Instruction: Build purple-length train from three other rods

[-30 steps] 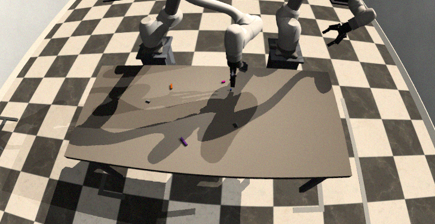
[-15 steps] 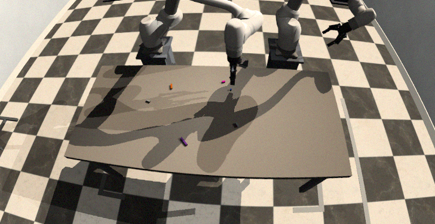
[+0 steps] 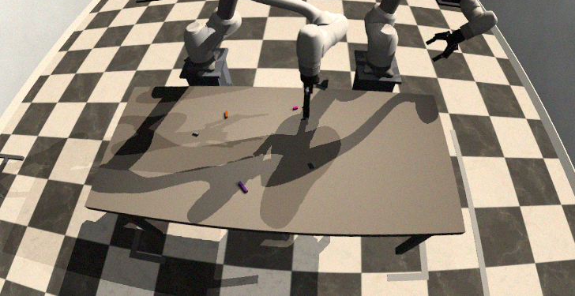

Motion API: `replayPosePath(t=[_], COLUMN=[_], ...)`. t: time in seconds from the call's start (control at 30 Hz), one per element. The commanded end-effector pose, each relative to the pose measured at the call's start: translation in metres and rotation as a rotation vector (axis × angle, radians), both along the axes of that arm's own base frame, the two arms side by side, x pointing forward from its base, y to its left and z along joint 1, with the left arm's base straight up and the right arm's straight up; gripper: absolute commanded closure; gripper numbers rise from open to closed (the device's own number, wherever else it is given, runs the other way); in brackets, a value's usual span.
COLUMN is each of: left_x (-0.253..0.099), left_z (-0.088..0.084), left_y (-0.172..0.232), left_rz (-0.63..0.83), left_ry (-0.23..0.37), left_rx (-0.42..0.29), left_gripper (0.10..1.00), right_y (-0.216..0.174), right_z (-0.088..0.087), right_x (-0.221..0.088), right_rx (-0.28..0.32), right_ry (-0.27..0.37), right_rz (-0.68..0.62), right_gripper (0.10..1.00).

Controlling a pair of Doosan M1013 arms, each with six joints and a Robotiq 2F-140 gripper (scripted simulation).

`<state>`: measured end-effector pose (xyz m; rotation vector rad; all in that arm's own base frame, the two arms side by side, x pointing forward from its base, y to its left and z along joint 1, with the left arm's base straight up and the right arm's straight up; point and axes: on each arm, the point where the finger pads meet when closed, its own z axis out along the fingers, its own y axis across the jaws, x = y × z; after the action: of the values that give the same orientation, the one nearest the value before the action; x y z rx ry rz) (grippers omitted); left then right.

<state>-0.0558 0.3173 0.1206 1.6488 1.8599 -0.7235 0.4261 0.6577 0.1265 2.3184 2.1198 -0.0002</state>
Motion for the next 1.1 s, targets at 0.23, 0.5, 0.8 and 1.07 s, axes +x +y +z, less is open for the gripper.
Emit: replayPosePath(t=[0.23, 0.5, 0.8, 1.07], left_x=[0.000, 0.000, 0.000, 0.000], left_z=[0.000, 0.000, 0.000, 0.000], left_y=[0.000, 0.000, 0.000, 0.000], left_rz=[0.000, 0.000, 0.000, 0.000], left_ry=[0.000, 0.000, 0.000, 0.000], left_rx=[0.001, 0.001, 0.001, 0.001], left_gripper=[0.098, 0.098, 0.098, 0.098], right_y=[-0.021, -0.056, -0.056, -0.056], right_z=[-0.008, -0.023, -0.023, -0.023], right_x=[-0.027, -0.068, -0.068, -0.068], right_rx=[0.001, 0.001, 0.001, 0.001], right_ry=[-0.001, -0.001, -0.001, -0.001], right_rz=[0.170, 0.425, 0.428, 0.428], right_gripper=[0.098, 0.098, 0.867, 0.867])
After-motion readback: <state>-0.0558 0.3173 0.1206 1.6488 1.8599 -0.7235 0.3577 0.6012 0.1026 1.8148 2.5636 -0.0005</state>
